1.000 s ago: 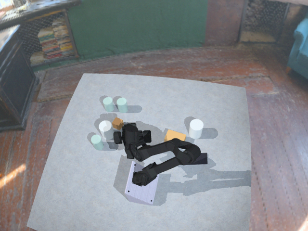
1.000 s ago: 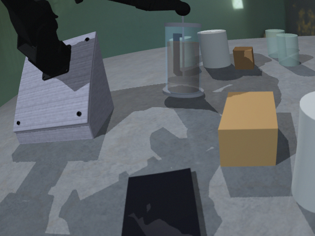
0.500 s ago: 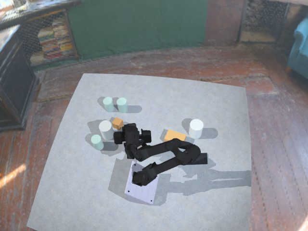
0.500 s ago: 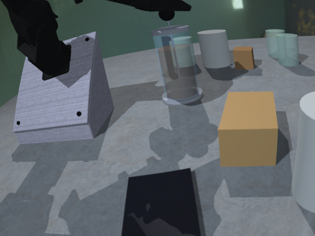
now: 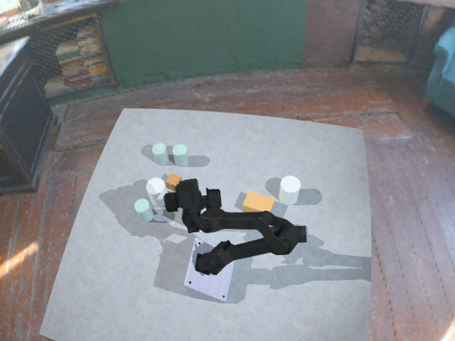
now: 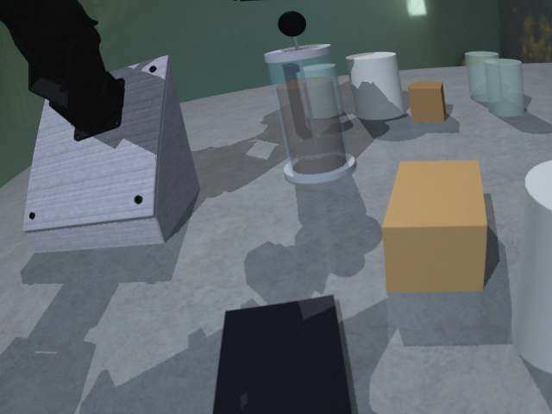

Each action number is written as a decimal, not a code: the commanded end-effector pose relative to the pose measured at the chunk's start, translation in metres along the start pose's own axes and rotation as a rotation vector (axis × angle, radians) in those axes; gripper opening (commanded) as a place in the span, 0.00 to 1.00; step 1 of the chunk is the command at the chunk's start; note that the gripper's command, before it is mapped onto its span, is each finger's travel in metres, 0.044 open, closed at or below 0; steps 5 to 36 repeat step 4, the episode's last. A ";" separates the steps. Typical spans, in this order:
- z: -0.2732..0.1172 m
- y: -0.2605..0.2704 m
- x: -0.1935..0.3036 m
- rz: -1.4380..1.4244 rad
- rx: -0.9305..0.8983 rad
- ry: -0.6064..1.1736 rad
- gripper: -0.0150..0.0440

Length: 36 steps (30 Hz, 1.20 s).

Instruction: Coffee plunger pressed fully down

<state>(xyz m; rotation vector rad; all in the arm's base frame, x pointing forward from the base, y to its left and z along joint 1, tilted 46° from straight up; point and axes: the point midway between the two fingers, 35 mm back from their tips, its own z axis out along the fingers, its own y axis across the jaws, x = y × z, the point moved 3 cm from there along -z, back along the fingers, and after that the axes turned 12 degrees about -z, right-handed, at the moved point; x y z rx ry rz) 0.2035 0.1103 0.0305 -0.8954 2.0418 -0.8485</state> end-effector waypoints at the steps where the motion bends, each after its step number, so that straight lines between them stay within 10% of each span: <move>1: -0.046 -0.023 -0.026 0.016 0.020 -0.004 1.00; 36: -0.046 -0.023 -0.026 0.016 0.020 -0.004 1.00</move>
